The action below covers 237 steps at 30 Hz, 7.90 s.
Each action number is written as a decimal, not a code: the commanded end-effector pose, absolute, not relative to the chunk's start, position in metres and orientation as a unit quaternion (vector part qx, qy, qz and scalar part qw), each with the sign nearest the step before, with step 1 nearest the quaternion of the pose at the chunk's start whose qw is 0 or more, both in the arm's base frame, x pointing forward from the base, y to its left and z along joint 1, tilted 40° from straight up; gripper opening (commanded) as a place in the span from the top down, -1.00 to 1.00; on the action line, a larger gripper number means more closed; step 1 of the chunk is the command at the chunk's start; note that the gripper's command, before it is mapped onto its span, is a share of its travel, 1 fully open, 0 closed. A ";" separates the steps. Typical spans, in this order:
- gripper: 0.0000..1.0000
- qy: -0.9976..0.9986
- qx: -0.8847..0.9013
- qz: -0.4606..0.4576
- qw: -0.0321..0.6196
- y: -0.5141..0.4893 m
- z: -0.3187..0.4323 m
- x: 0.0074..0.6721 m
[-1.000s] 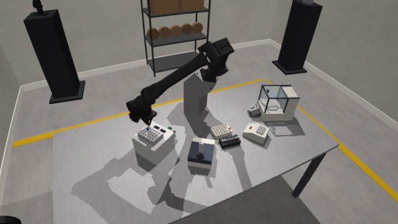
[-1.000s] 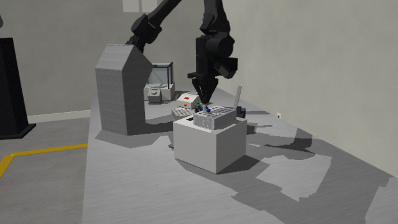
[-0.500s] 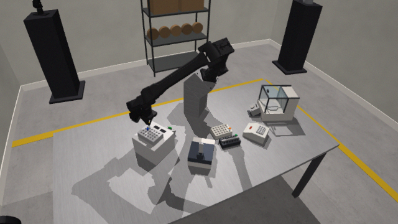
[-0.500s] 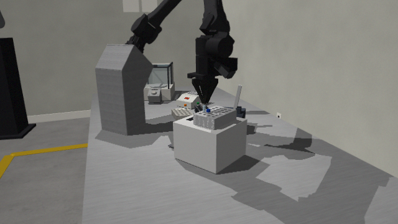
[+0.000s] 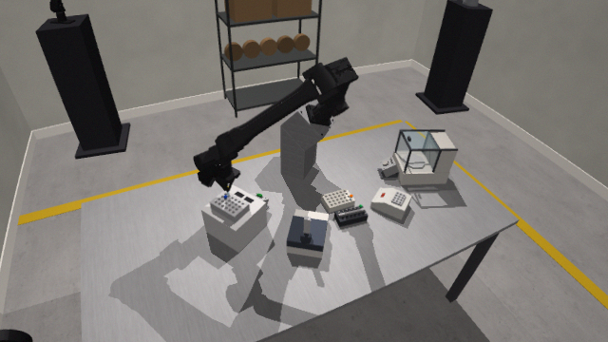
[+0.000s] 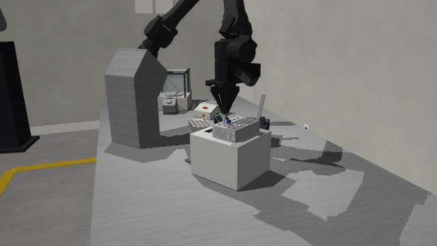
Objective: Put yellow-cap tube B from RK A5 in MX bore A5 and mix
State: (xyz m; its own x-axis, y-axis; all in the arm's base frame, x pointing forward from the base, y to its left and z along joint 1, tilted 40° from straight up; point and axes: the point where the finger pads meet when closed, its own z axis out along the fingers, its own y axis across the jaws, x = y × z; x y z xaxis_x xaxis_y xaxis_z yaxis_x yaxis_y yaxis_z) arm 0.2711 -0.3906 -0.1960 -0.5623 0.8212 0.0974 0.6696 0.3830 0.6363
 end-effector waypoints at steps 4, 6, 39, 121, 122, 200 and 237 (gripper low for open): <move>0.82 0.826 0.449 0.318 0.123 -0.390 -0.186 0.281; 0.82 0.825 0.450 0.319 0.121 -0.389 -0.187 0.281; 0.82 0.824 0.453 0.315 0.128 -0.400 -0.189 0.275; 0.82 0.824 0.453 0.315 0.128 -0.394 -0.211 0.288; 0.82 0.824 0.453 0.315 0.128 -0.394 -0.211 0.288; 0.82 0.827 0.448 0.316 0.126 -0.391 -0.224 0.301; 0.82 0.824 0.451 0.322 0.118 -0.377 -0.230 0.299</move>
State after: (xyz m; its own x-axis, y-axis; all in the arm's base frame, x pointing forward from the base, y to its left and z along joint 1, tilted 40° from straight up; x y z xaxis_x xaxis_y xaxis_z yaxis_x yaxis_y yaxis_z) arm 0.2868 -0.3768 -0.2200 -0.5597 0.8217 0.1077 0.6731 0.3750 0.6375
